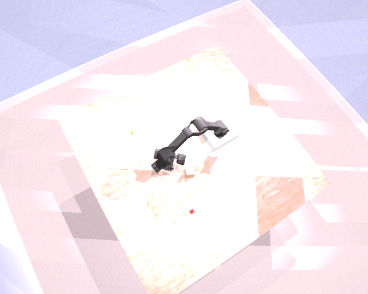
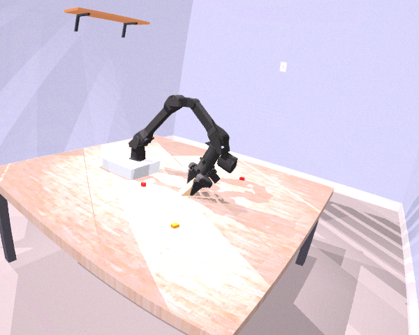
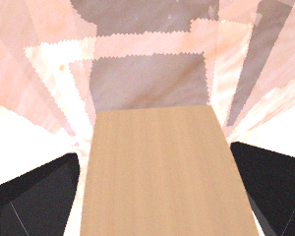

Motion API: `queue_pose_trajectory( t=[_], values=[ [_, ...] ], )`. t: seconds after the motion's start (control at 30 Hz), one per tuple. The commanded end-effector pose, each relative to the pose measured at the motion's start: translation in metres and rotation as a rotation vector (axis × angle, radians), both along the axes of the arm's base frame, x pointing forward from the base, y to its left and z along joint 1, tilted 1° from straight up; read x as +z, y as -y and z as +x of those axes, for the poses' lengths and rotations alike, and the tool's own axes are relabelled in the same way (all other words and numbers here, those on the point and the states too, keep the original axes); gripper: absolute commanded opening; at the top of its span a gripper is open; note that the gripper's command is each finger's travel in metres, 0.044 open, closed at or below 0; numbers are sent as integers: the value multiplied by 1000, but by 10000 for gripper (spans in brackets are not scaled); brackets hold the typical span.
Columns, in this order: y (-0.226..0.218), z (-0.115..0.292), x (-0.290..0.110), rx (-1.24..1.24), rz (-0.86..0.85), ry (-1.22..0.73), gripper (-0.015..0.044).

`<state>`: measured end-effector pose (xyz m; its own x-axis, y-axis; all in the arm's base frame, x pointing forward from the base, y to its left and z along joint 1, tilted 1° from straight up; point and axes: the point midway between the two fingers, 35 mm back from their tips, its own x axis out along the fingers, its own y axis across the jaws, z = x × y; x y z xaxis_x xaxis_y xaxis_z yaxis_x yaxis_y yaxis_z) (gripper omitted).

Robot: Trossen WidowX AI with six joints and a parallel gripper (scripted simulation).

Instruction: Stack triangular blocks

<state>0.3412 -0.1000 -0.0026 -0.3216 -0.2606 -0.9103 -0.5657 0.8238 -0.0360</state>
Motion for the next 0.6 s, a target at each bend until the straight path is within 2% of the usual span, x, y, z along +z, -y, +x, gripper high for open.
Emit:
queue_pose_trajectory(
  t=[0.0,0.07,0.33,0.57],
  values=[
    [1,-2,0,7,-3,-3,282],
    [1,-2,0,7,-3,-3,230],
    [1,-2,0,7,-3,-3,177],
    [0,-1,2,1,-1,-2,0]
  ],
)
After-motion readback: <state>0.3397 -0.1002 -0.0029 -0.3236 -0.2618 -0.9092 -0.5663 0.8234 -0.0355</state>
